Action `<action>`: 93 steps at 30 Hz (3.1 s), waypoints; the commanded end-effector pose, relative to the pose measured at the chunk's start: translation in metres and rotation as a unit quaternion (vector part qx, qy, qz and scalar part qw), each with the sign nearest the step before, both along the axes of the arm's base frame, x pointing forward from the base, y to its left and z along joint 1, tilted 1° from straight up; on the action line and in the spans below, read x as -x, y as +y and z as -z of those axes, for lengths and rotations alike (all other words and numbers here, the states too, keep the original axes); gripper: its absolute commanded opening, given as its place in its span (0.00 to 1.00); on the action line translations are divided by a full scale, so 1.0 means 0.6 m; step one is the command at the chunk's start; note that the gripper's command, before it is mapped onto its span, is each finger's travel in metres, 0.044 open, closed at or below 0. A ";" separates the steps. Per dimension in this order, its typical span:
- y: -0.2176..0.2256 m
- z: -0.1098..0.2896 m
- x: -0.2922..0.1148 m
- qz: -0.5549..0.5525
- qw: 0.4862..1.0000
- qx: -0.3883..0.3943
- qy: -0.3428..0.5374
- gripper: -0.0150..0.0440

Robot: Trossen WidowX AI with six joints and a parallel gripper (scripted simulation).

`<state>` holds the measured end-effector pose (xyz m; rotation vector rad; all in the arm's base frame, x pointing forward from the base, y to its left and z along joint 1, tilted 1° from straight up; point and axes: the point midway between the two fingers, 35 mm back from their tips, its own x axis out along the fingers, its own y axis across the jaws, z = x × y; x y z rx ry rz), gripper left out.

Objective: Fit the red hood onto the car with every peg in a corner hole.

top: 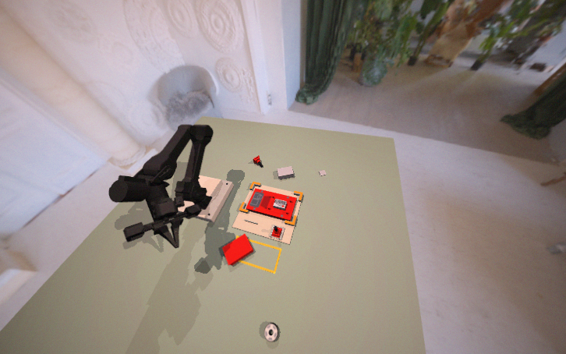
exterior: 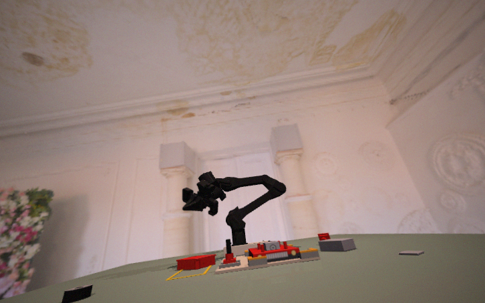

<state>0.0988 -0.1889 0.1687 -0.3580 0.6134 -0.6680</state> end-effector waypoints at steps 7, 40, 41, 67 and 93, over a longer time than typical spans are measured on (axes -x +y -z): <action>-0.002 0.010 -0.027 -0.047 0.996 -0.049 0.056 0.57; 0.057 0.136 -0.217 -0.411 0.740 -0.159 0.509 1.00; 0.059 0.139 -0.220 -0.416 0.732 -0.158 0.515 1.00; 0.059 0.158 -0.223 -0.418 0.730 -0.157 0.518 1.00; 0.060 0.185 -0.224 -0.418 0.730 -0.157 0.518 1.00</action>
